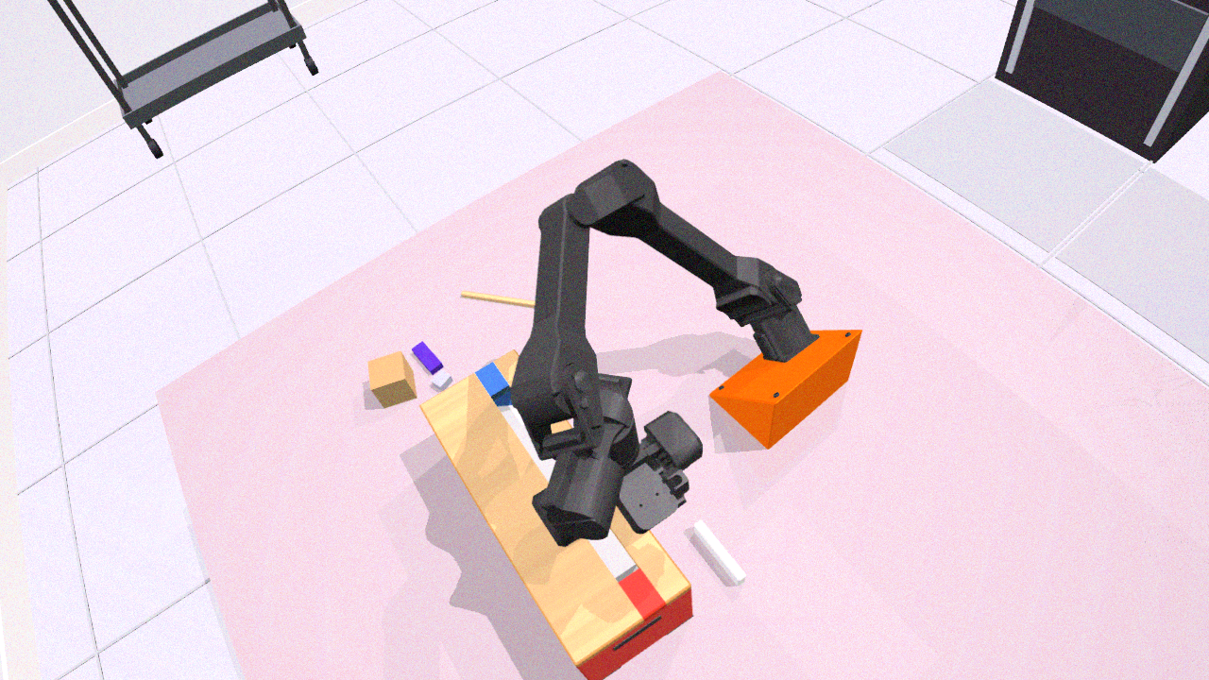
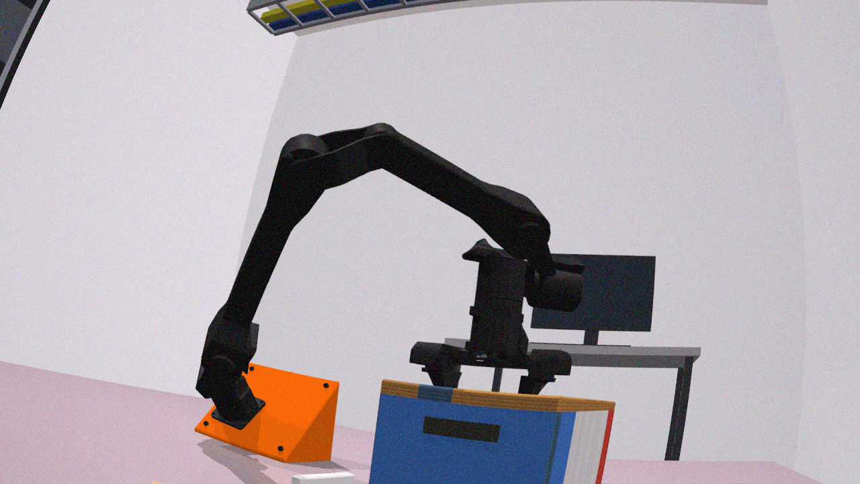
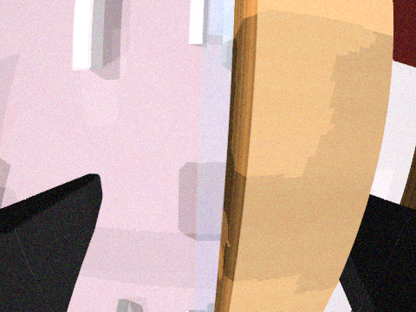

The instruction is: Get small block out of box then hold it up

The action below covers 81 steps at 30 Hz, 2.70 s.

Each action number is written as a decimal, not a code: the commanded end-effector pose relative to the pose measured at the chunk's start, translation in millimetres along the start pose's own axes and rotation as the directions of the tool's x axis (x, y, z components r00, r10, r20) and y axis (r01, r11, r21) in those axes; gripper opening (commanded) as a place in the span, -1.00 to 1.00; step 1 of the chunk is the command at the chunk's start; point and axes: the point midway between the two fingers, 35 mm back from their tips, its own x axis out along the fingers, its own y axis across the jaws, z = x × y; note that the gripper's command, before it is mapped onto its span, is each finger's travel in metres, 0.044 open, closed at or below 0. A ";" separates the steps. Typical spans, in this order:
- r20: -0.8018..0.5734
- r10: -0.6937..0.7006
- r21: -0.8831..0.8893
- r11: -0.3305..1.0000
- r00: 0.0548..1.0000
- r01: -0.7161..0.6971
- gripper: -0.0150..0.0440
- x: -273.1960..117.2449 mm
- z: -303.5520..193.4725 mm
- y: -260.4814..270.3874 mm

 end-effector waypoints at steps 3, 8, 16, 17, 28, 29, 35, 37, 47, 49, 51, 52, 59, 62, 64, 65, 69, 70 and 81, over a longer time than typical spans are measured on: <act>0.000 0.000 0.000 1.000 1.000 0.000 0.86 -0.6 -4.5 -0.1; -0.001 0.000 0.000 1.000 1.000 0.000 0.86 -0.3 -15.2 -0.1; -0.002 0.000 0.000 1.000 1.000 0.000 0.86 -0.6 -30.8 -0.3; -0.002 0.000 0.000 1.000 1.000 0.000 0.86 -0.6 -32.7 -0.3; -0.003 0.000 -0.001 1.000 1.000 -0.001 0.86 -1.0 -53.6 -0.5; -0.003 0.001 -0.001 1.000 1.000 -0.001 0.86 -1.1 -55.5 -0.5; -0.004 0.001 -0.001 1.000 1.000 -0.001 0.86 -1.4 -67.0 -0.6; -0.004 0.001 -0.001 1.000 1.000 -0.001 0.86 -1.5 -70.8 -0.7; -0.005 0.001 -0.001 1.000 1.000 -0.001 0.86 -2.0 -90.3 -0.9; -0.005 0.001 -0.001 1.000 1.000 -0.001 0.86 -2.1 -94.1 -0.9; -0.005 0.001 -0.001 1.000 1.000 -0.001 0.86 -2.2 -98.0 -0.9; -0.005 0.001 -0.001 1.000 1.000 -0.001 0.86 -2.2 -100.0 -1.0; -0.006 0.001 -0.001 1.000 1.000 -0.001 0.86 -2.6 -113.8 -1.1; -0.006 0.001 -0.001 1.000 1.000 -0.001 0.86 -2.8 -119.7 -1.2; -0.007 0.001 -0.001 1.000 1.000 -0.001 0.86 -2.9 -123.6 -1.2; -0.007 0.001 -0.001 1.000 1.000 -0.001 0.86 -3.0 -125.5 -1.2; -0.007 0.001 -0.001 1.000 1.000 -0.001 0.86 -3.2 -133.4 -1.3; -0.007 0.001 -0.001 1.000 1.000 -0.001 0.86 -3.3 -135.3 -1.3; -0.008 0.001 -0.002 1.000 1.000 -0.001 0.86 -4.0 -158.7 -1.5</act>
